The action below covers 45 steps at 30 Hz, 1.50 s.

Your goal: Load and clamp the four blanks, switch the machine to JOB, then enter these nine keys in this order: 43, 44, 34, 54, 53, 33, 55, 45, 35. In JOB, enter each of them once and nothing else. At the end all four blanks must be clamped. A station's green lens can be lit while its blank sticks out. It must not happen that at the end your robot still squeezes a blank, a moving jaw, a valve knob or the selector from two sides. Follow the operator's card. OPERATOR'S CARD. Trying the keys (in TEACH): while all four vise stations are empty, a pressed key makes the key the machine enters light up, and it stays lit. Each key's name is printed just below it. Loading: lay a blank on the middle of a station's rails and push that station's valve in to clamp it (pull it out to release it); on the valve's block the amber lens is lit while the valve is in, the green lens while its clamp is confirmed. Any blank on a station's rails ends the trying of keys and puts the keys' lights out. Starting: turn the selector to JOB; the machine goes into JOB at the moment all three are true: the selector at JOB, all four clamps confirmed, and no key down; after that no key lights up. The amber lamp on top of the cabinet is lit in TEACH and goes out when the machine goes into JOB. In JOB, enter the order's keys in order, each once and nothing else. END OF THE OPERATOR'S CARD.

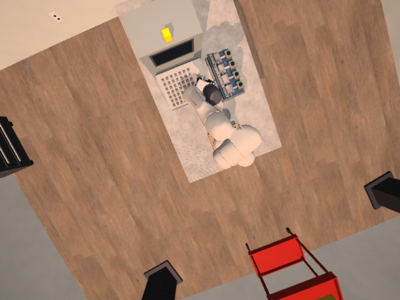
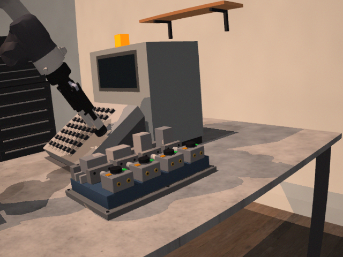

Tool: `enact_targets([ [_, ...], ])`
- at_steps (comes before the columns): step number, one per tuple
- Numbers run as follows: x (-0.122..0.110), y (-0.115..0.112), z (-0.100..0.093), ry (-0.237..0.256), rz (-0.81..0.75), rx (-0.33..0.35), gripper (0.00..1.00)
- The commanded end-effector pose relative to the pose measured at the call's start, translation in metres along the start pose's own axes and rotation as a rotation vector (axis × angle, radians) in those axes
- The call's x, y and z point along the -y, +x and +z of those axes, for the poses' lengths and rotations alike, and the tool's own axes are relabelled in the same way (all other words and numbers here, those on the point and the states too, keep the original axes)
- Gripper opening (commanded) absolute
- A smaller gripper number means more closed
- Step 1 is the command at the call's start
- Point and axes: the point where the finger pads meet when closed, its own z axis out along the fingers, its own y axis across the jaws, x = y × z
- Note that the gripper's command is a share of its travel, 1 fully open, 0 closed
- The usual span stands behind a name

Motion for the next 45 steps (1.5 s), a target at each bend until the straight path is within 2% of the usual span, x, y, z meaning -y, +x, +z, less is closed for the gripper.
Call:
enact_targets([
  [1,-0.001,0.001,0.000,0.000,-0.019,-0.009,0.33],
  [16,-0.001,0.001,0.001,0.000,-0.019,-0.009,0.33],
  [29,0.000,0.001,0.012,0.001,-0.019,-0.009,0.33],
  [45,0.000,0.001,0.017,0.001,-0.018,-0.008,0.33],
])
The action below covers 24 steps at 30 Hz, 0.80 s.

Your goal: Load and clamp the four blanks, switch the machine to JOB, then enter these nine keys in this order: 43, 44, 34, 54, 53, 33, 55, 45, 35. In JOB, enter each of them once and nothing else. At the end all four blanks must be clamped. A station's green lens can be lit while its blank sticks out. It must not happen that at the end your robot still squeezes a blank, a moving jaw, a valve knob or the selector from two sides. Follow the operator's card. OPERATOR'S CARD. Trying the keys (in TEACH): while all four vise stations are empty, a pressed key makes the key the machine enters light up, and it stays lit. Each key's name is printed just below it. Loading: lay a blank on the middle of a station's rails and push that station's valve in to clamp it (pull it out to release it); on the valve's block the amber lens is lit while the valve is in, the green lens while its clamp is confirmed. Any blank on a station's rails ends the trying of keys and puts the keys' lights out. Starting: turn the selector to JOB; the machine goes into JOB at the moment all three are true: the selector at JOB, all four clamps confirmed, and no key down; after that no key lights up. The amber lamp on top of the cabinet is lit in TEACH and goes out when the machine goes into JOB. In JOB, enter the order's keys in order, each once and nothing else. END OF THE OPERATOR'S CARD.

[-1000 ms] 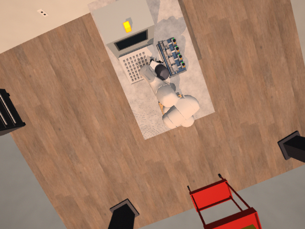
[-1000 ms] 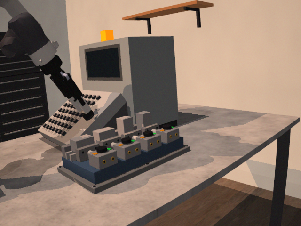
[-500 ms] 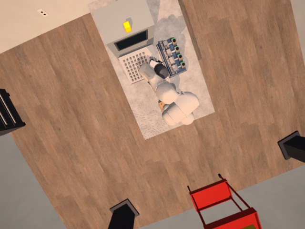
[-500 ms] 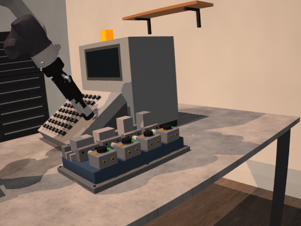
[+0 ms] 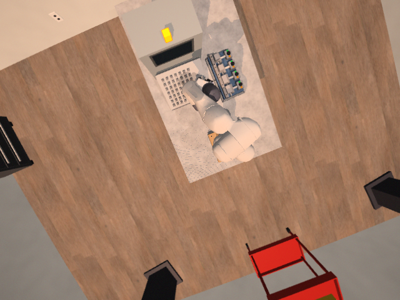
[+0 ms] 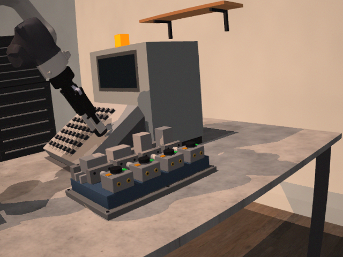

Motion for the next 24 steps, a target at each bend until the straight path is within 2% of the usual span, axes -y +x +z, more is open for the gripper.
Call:
enact_targets([
  [1,-0.0030,0.0009,0.0008,-0.004,-0.027,-0.022,0.33],
  [24,-0.0034,0.0016,0.0058,-0.005,-0.028,-0.023,0.33],
])
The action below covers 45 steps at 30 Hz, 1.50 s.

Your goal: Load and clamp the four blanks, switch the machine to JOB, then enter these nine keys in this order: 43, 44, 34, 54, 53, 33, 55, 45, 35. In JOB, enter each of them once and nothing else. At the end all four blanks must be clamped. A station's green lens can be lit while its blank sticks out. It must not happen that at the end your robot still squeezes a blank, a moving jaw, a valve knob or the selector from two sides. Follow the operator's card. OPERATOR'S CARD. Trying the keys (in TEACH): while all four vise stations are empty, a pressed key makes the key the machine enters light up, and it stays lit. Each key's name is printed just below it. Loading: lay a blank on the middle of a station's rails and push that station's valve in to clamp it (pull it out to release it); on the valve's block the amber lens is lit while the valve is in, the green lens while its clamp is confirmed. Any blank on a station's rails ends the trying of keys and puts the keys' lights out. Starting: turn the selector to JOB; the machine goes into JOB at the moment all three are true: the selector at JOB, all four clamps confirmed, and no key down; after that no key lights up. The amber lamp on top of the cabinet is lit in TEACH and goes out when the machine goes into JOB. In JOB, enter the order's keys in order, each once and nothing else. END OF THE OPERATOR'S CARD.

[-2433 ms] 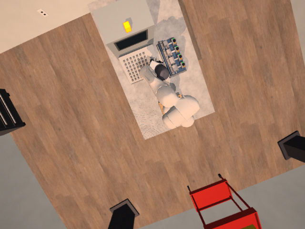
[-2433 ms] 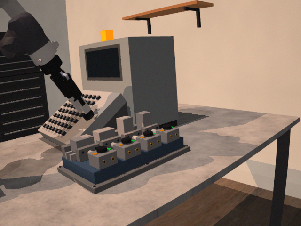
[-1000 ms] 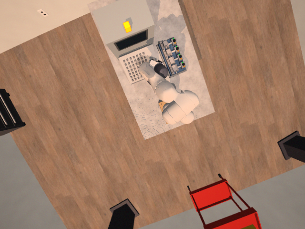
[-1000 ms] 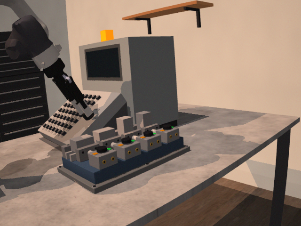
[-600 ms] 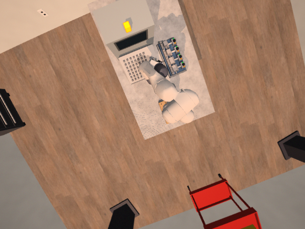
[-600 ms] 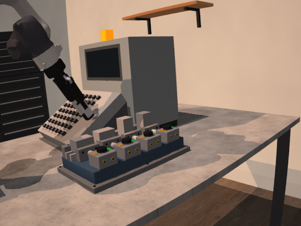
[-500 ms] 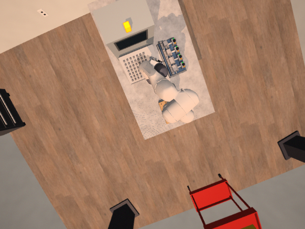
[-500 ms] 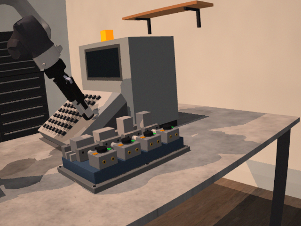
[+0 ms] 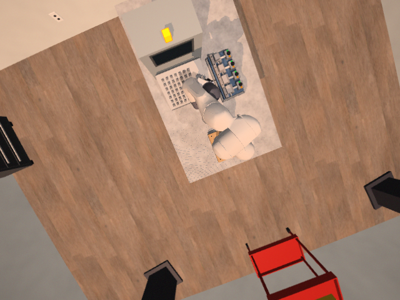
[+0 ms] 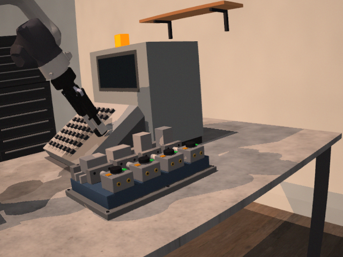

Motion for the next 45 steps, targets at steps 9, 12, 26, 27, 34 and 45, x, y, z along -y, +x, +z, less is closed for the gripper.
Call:
enact_targets([
  [9,-0.0018,-0.0003,0.0009,-0.004,-0.027,-0.023,0.33],
  [12,-0.0018,-0.0003,0.0009,-0.004,-0.027,-0.023,0.33],
  [26,-0.0018,-0.0003,0.0009,-0.004,-0.027,-0.023,0.33],
  [27,-0.0018,-0.0003,0.0009,-0.004,-0.027,-0.023,0.33],
  [34,-0.0018,-0.0003,0.0009,-0.004,-0.027,-0.023,0.33],
  [45,-0.0018,-0.0003,0.0009,-0.004,-0.027,-0.023,0.00],
])
